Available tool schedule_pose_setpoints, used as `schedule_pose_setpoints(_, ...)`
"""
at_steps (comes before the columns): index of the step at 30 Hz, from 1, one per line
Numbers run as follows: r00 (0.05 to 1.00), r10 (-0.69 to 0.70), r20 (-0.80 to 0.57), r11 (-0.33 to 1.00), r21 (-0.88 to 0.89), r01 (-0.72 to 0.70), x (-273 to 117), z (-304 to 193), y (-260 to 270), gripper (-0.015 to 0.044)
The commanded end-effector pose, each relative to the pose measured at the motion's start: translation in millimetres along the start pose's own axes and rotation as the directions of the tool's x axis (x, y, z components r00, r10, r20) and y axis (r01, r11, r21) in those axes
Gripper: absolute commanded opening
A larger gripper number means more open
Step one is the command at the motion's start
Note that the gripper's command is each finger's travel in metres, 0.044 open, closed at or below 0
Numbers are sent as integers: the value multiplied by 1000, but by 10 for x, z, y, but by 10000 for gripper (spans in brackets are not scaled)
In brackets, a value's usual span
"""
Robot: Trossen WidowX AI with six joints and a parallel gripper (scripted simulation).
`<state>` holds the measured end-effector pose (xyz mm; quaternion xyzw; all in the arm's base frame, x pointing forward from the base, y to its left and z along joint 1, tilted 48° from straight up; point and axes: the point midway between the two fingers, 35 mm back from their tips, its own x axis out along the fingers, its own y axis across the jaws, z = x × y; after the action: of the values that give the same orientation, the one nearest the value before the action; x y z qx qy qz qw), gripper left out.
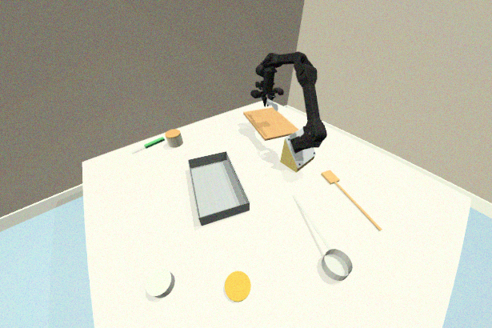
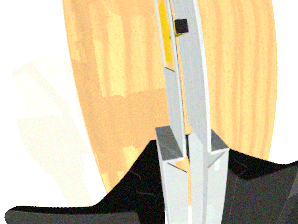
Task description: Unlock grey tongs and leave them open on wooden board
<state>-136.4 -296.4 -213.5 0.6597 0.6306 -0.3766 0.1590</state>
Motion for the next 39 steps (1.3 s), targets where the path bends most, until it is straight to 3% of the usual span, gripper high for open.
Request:
schedule_pose_setpoints(1,1000,-4,7,1000,-4,4,45,13,-8,-150)
schedule_pose_setpoints(39,1000,-2,19,1000,-6,3,669,-31,-11,-150)
